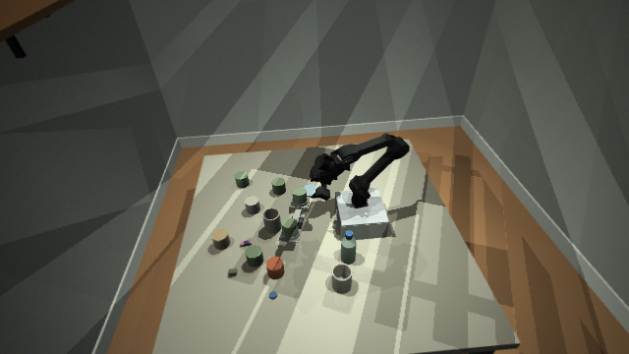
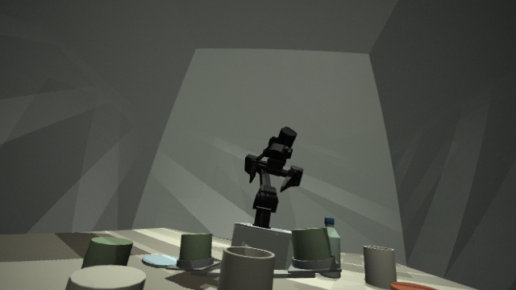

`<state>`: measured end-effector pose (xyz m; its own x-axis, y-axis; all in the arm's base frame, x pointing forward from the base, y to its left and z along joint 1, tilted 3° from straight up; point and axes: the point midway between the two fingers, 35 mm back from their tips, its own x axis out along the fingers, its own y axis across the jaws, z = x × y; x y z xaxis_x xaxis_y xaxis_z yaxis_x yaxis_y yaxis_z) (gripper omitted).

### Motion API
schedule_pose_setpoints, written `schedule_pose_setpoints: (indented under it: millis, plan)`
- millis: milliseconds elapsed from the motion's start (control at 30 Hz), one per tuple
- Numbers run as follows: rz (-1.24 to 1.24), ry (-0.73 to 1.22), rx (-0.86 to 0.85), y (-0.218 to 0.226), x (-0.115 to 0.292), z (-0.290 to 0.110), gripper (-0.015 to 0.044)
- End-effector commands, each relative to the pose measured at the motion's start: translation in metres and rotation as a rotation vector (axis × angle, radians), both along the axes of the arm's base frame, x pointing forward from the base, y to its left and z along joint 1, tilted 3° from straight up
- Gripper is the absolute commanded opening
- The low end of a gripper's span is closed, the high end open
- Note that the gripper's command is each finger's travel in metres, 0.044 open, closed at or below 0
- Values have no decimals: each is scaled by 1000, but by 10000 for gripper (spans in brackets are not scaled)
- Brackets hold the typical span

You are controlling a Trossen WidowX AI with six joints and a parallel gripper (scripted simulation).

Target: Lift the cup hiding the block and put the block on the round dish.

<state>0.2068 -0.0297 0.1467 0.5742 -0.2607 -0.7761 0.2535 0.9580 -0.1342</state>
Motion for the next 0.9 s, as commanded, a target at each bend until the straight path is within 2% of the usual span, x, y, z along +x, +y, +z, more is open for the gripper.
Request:
schedule_pose_setpoints:
  millis: [0,433,867]
  plan:
    - [78,91,-59,-8,8,-2,440]
    - [380,374,-197,-41,31,-18,440]
    - [752,595,-233,-85,47,-46,440]
